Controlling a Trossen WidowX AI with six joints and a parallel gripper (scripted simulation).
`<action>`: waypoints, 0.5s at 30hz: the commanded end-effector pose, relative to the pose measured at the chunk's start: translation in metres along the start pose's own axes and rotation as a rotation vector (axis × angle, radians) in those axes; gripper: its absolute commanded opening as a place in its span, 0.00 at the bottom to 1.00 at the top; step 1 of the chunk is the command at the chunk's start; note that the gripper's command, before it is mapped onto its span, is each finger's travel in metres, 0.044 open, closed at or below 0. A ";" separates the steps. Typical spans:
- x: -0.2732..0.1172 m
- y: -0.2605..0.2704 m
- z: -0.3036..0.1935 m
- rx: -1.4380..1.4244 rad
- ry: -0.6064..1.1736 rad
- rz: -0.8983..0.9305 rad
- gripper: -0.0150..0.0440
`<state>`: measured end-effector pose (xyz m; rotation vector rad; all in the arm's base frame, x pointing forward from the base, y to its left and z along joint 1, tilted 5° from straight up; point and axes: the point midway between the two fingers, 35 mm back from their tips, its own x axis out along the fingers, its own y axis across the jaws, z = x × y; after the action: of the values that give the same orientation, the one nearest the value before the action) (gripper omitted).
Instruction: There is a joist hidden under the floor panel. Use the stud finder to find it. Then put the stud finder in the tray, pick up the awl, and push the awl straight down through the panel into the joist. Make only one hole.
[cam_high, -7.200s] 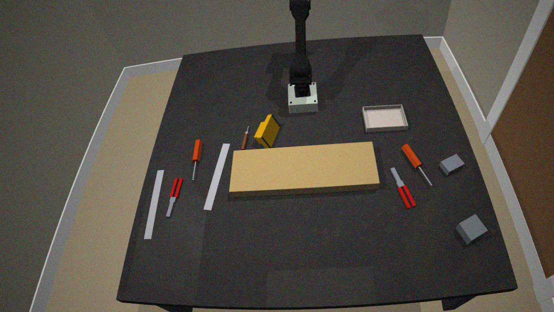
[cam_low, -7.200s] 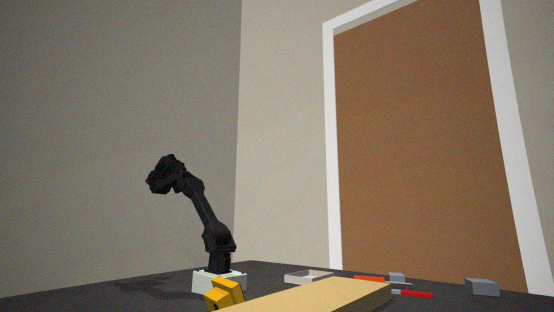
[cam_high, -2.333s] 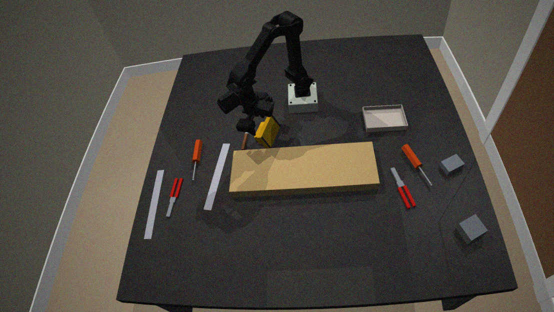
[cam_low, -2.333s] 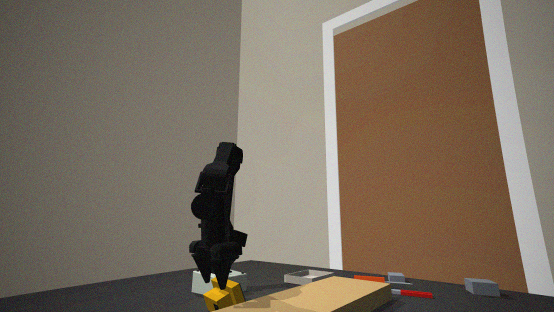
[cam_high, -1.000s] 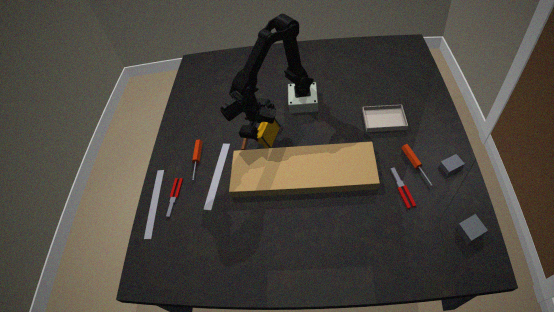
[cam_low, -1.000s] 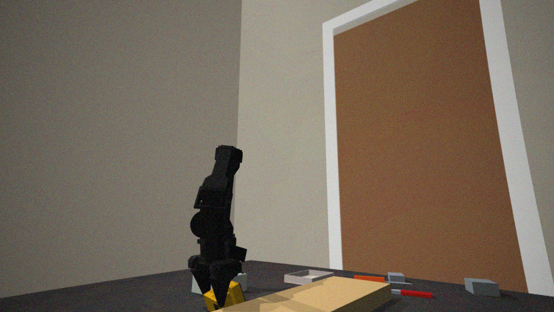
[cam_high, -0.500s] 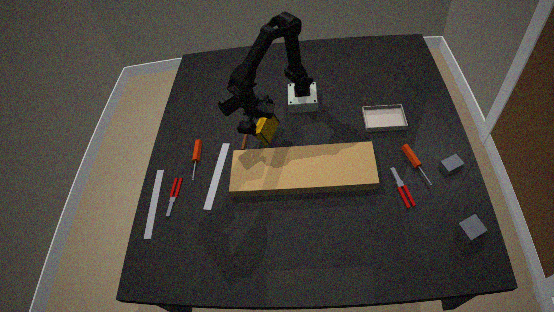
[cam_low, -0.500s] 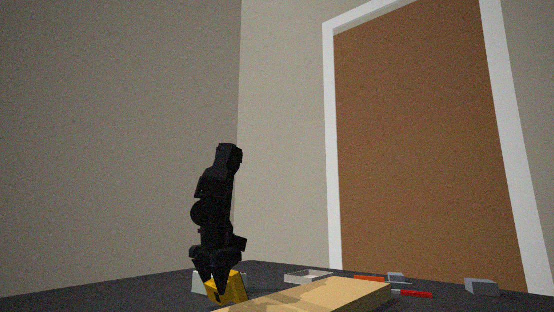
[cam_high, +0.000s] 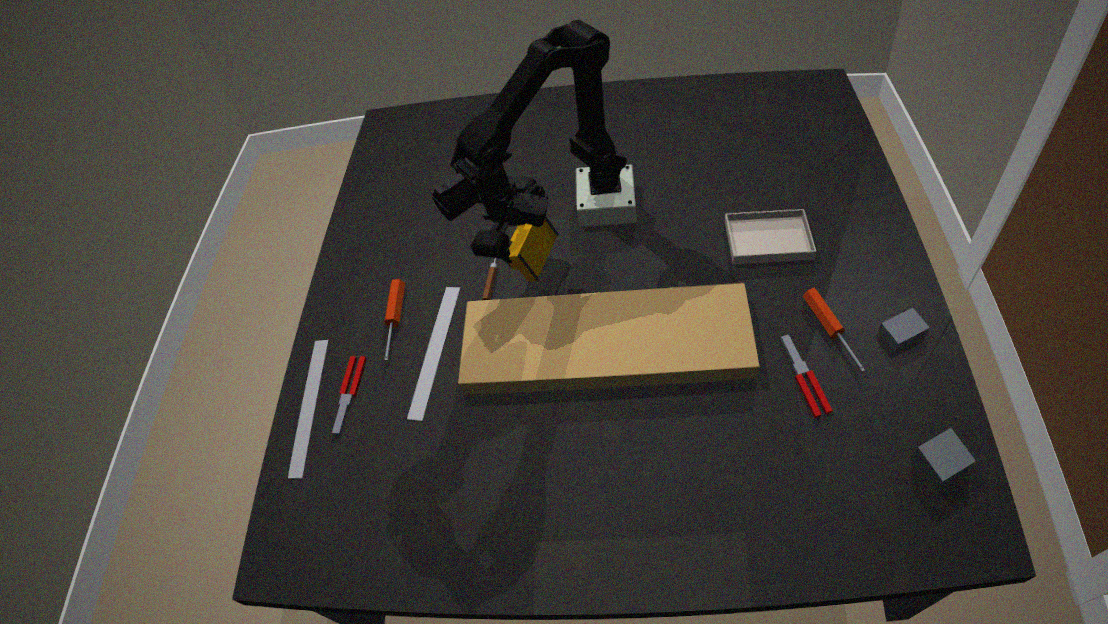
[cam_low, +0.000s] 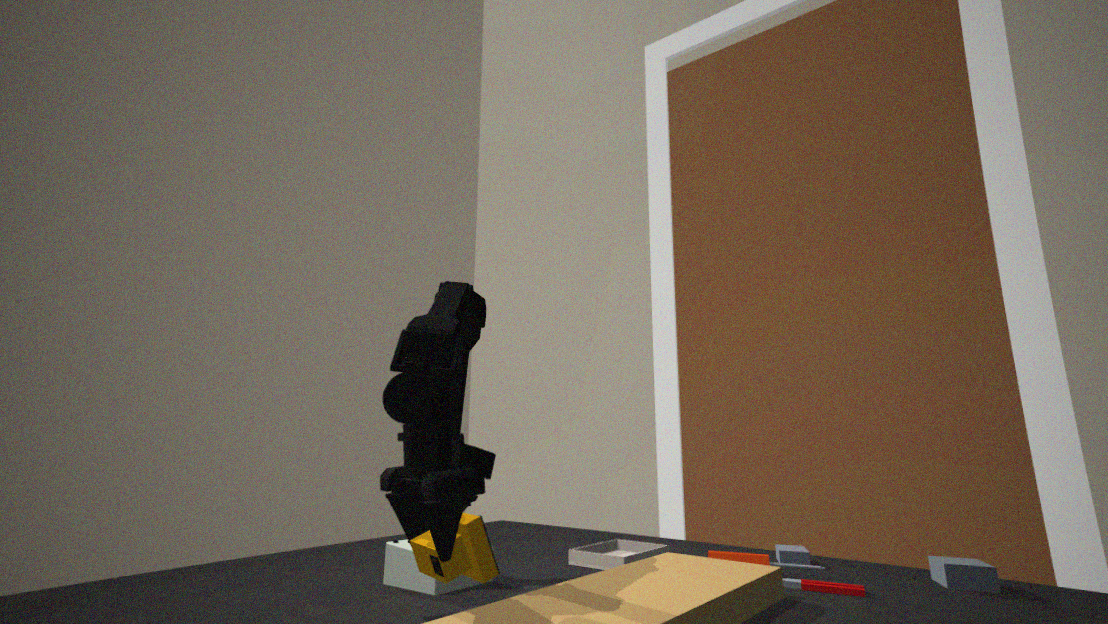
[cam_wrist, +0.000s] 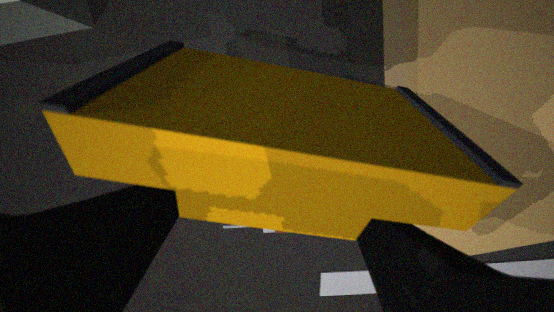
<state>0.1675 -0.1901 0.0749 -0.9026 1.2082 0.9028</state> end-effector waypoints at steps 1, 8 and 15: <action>-0.004 -0.001 0.001 -0.005 0.001 -0.004 0.25; -0.002 0.000 0.002 -0.004 0.046 0.002 0.25; 0.000 0.000 0.003 -0.003 0.098 0.004 0.25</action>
<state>0.1688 -0.1873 0.0760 -0.9447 1.2694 0.8860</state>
